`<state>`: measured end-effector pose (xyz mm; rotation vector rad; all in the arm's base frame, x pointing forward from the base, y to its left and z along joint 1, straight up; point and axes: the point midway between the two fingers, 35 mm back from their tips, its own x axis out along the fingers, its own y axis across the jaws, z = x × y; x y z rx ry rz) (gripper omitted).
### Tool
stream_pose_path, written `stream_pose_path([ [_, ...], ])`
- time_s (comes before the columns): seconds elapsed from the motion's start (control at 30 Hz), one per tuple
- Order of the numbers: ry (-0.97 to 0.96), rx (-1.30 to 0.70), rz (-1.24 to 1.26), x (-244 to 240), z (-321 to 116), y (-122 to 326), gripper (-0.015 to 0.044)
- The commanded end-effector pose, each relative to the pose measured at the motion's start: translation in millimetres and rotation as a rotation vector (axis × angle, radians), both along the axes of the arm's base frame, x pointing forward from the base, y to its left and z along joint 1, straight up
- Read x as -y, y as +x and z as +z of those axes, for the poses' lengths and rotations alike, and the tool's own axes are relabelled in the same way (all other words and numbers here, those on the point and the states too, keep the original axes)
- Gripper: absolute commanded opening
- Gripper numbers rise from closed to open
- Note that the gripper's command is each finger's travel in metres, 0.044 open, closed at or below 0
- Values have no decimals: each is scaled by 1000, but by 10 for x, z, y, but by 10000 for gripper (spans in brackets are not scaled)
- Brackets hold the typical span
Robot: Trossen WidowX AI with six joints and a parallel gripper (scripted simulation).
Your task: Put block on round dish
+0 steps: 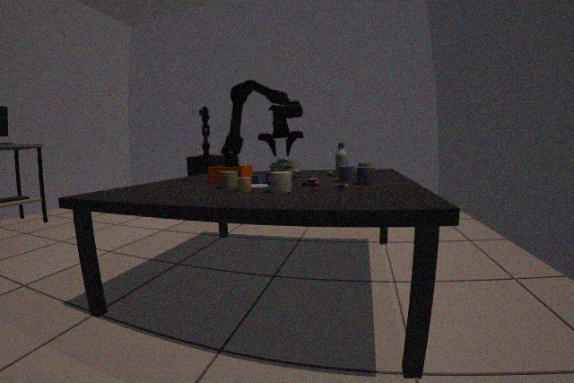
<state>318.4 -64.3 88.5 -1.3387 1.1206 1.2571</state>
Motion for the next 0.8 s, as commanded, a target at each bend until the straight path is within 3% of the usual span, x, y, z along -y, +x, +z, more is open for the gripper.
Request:
stream_pose_path([
  [0.0,5,-14,8,-8,-110,-9,260],
  [0.6,5,-14,8,-7,-359,-6,260],
  [0.77,5,-14,8,-7,-359,-6,148],
])
